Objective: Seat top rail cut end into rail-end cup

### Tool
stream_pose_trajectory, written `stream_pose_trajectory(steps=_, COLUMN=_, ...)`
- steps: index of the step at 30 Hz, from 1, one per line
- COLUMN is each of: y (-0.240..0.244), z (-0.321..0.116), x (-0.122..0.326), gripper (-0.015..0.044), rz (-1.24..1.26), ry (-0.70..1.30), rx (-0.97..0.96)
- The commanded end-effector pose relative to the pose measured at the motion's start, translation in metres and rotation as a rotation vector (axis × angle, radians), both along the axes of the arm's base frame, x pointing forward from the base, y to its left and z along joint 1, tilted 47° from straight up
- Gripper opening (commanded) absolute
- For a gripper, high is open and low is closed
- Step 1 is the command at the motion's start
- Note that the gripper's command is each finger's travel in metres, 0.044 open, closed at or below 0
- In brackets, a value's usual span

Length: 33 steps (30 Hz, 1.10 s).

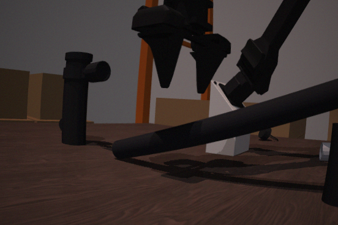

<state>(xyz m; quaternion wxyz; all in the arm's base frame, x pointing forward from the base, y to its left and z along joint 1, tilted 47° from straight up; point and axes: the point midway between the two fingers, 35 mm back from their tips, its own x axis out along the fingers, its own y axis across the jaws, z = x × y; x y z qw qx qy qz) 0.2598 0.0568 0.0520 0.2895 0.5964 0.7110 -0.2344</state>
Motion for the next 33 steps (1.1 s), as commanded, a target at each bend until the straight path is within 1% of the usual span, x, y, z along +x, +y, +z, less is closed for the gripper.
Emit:
stream_pose_trajectory(steps=1, y=0.016, z=-0.013, x=-0.006, gripper=0.044, rz=0.002, ry=0.014, rx=0.006)
stream_pose_trajectory(steps=33, y=0.049, z=-0.045, x=-0.01, gripper=0.044, rz=0.002, ry=0.013, rx=0.005)
